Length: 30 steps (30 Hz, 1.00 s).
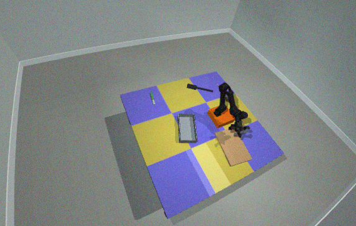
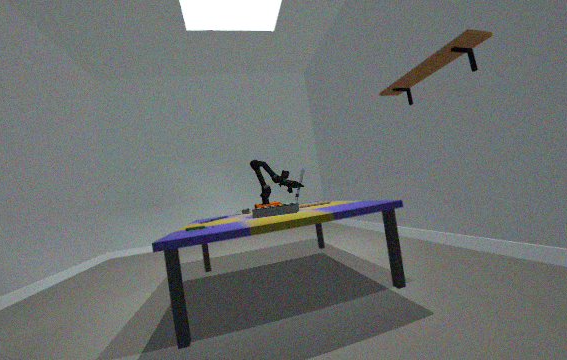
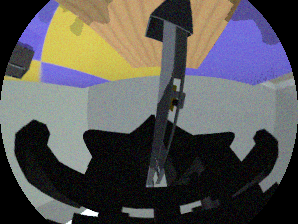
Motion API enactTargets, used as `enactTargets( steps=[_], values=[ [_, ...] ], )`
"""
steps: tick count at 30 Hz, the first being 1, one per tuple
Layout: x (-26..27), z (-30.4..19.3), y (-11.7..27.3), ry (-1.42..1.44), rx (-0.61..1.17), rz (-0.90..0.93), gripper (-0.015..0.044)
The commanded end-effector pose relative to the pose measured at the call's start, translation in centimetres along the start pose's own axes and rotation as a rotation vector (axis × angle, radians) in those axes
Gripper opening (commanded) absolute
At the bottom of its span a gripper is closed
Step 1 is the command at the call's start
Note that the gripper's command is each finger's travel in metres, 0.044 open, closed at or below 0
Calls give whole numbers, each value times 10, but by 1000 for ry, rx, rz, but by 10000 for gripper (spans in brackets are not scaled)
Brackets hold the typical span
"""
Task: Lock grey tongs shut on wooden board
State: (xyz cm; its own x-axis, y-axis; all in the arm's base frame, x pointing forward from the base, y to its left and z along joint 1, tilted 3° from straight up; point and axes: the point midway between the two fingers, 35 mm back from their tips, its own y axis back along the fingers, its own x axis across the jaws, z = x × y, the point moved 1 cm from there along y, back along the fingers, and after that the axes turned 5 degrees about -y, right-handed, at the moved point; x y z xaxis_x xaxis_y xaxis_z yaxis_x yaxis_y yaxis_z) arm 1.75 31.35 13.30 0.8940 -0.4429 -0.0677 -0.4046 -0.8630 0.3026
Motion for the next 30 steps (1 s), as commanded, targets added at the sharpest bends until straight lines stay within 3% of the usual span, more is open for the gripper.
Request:
enactTargets(
  steps=[1, 17, 30],
  values=[
    [0, -3, 1, -1, 10, 3, -150],
    [0, -3, -1, 2, 3, 3, -150],
    [-13, -5, -25, 54, -176, 5, -150]
  ],
)
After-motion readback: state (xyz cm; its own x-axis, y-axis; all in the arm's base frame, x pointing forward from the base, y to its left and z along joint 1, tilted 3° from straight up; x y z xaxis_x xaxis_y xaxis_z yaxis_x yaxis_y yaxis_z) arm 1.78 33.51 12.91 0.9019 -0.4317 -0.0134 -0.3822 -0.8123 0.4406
